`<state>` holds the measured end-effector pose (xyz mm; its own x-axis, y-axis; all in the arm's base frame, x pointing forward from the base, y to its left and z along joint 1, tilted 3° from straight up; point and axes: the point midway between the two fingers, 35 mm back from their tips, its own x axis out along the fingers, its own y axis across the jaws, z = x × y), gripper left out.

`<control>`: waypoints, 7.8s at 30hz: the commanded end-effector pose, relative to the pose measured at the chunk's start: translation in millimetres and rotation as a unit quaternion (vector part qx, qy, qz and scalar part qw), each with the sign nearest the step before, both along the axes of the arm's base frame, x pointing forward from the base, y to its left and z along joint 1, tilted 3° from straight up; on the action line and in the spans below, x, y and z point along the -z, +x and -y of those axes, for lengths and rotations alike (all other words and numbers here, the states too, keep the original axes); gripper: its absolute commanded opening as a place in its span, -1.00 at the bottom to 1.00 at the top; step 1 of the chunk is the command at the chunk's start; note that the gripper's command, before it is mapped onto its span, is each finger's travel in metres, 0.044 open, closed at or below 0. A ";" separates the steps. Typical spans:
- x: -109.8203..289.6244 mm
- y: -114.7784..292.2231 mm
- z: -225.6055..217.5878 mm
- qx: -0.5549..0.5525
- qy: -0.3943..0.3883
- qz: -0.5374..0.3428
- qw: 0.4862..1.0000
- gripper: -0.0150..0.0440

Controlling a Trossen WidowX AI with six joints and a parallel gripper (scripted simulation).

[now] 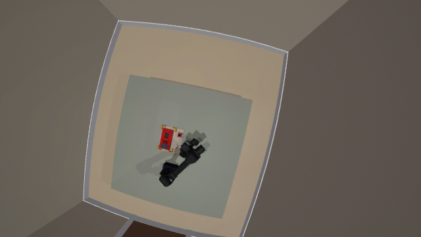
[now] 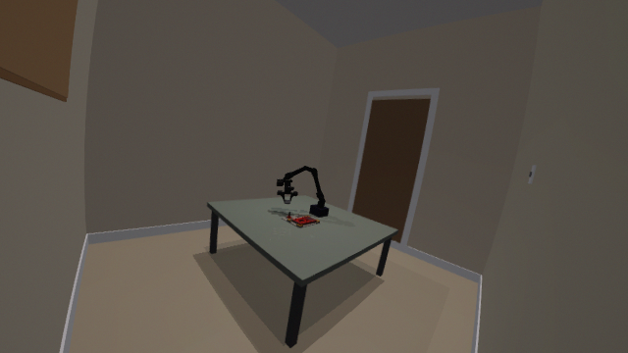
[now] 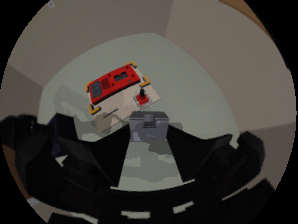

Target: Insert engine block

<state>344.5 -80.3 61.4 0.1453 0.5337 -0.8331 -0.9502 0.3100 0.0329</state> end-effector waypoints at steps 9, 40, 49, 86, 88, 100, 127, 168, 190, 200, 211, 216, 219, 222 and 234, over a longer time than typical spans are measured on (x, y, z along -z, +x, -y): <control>4.7 -2.4 9.8 0.012 0.149 0.060 0.987 -0.49; 60.6 -7.3 11.4 0.014 0.198 0.076 0.977 -0.49; 77.8 -7.6 11.2 0.014 0.198 0.076 0.977 -0.49; 112.7 -7.9 10.8 0.014 0.198 0.076 0.977 -0.49; 114.7 -7.9 10.7 0.014 0.198 0.076 0.977 -0.49; 114.7 -7.9 10.7 0.014 0.198 0.076 0.977 -0.49; 111.8 -7.6 10.7 0.016 0.201 0.077 0.976 0.75; 83.0 -18.1 30.0 -0.003 0.160 0.039 0.986 1.00; 64.8 -12.4 10.2 -0.026 -0.170 -0.089 0.981 1.00; 48.1 -4.6 9.3 0.005 -0.271 -0.082 0.959 1.00; 49.8 1.3 -6.4 0.005 -0.270 -0.081 0.959 1.00; 63.0 1.1 -6.6 0.005 -0.270 -0.081 0.959 1.00; 64.0 1.2 -6.6 0.005 -0.270 -0.081 0.959 1.00; 68.7 1.3 -6.7 0.005 -0.270 -0.081 0.959 1.00; 88.4 1.3 -7.0 0.005 -0.270 -0.081 0.959 1.00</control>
